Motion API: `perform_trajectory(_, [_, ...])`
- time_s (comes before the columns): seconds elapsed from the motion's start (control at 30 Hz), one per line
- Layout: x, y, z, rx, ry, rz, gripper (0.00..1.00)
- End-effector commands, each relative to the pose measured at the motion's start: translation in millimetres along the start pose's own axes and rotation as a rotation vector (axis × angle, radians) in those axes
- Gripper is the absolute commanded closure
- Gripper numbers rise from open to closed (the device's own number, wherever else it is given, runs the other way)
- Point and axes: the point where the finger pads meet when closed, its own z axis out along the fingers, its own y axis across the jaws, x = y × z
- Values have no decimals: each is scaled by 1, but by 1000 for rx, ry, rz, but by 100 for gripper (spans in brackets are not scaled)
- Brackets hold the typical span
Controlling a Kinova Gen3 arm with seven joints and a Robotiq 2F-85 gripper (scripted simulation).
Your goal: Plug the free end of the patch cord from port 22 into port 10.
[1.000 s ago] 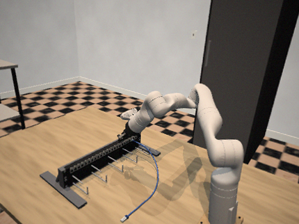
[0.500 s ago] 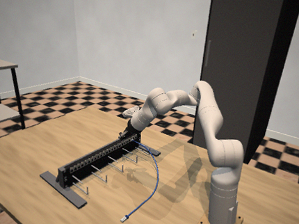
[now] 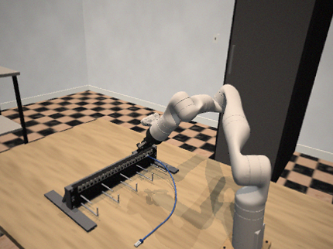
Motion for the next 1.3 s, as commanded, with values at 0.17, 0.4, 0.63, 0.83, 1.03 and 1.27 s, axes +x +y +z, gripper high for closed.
perform_trajectory(0.17, [1, 3, -23, -11, 8, 2, 100])
perform_trajectory(0.4, [2, 3, -42, -12, 8, 2, 100])
perform_trajectory(0.63, [2, 3, -48, -12, 8, 2, 100])
perform_trajectory(0.83, [2, 3, -49, -13, 8, 2, 100])
perform_trajectory(1.03, [2, 3, -51, -14, 9, 1, 100])
perform_trajectory(1.27, [2, 3, -52, -14, 9, 1, 100])
